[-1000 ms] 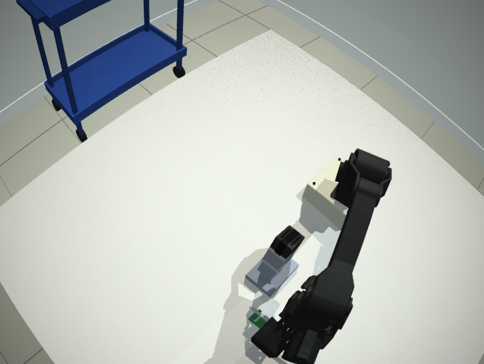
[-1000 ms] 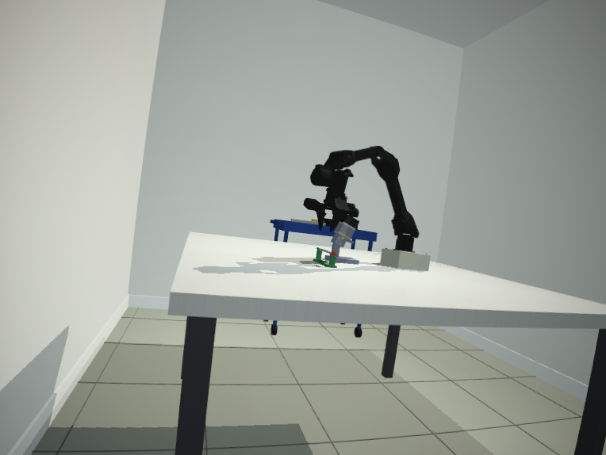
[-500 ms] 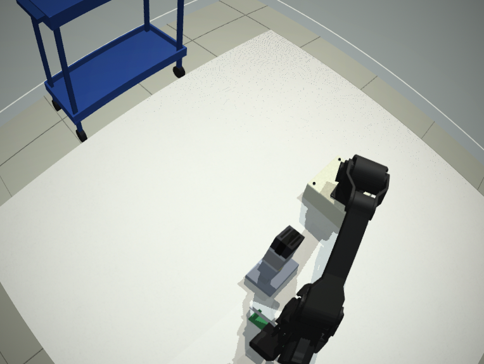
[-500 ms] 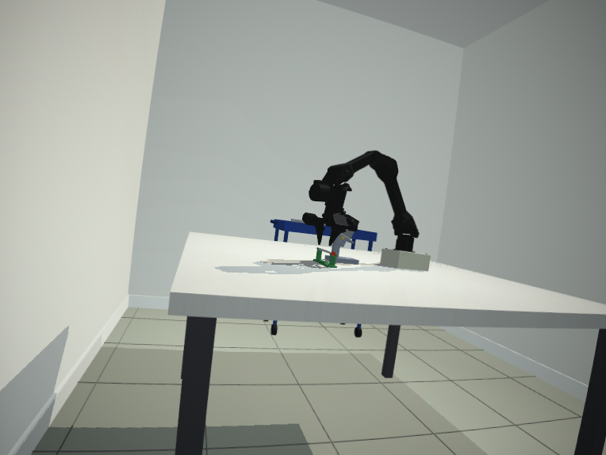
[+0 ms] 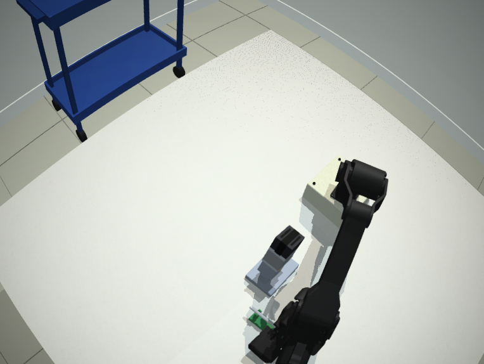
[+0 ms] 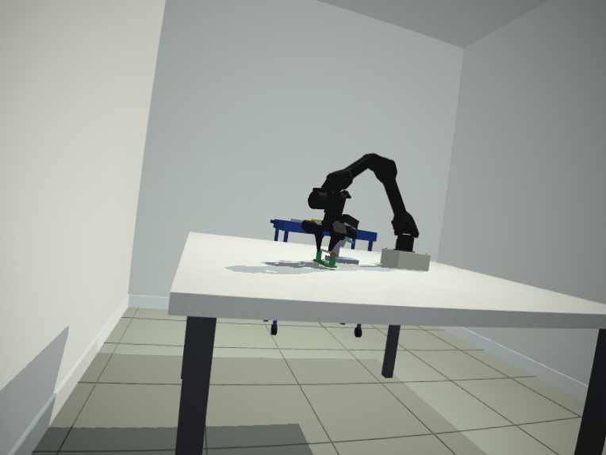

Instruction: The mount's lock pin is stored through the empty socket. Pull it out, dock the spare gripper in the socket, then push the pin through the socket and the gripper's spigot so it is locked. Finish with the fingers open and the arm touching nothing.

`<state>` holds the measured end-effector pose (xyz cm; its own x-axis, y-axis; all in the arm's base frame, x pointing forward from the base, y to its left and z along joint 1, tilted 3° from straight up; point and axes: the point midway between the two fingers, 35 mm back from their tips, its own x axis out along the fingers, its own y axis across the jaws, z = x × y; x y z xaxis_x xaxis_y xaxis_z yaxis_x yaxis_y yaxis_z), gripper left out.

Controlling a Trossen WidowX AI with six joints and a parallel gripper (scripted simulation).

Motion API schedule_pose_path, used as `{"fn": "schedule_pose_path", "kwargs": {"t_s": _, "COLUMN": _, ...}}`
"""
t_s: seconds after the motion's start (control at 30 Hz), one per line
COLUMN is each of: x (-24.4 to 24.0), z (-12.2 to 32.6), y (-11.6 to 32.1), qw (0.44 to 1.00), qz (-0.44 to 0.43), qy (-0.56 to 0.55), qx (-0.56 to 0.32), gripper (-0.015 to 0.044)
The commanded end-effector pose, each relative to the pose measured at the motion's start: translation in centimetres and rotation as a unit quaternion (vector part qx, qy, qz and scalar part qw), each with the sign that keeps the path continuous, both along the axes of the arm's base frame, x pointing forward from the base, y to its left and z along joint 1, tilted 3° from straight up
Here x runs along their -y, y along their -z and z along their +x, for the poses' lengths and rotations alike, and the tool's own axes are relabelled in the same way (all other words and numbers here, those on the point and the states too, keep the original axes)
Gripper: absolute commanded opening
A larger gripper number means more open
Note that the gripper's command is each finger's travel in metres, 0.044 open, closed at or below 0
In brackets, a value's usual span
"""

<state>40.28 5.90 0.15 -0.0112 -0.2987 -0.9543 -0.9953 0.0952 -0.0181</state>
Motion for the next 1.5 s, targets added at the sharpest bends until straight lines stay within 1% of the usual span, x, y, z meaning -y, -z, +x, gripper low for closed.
{"fn": "schedule_pose_path", "kwargs": {"t_s": 0.0, "x": 0.0, "z": -0.3, "y": 1.2, "qw": 1.000, "qz": 0.001, "qy": -0.002, "qx": -0.007, "gripper": 0.0180}}
{"fn": "schedule_pose_path", "kwargs": {"t_s": 0.33, "x": 0.0, "z": -0.4, "y": 2.8, "qw": 1.000, "qz": 0.001, "qy": -0.002, "qx": -0.007, "gripper": 0.0180}}
{"fn": "schedule_pose_path", "kwargs": {"t_s": 0.7, "x": 0.0, "z": -0.4, "y": 2.8, "qw": 1.000, "qz": 0.001, "qy": -0.002, "qx": -0.007, "gripper": 0.0180}}
{"fn": "schedule_pose_path", "kwargs": {"t_s": 0.93, "x": 0.0, "z": -0.4, "y": 2.8, "qw": 1.000, "qz": 0.001, "qy": -0.002, "qx": -0.007, "gripper": 0.0000}}
{"fn": "schedule_pose_path", "kwargs": {"t_s": 1.3, "x": 0.0, "z": -0.4, "y": 2.7, "qw": 1.000, "qz": 0.001, "qy": -0.002, "qx": -0.007, "gripper": 0.0000}}
{"fn": "schedule_pose_path", "kwargs": {"t_s": 1.47, "x": -0.1, "z": -0.3, "y": 1.5, "qw": 1.000, "qz": 0.001, "qy": -0.002, "qx": -0.007, "gripper": 0.0000}}
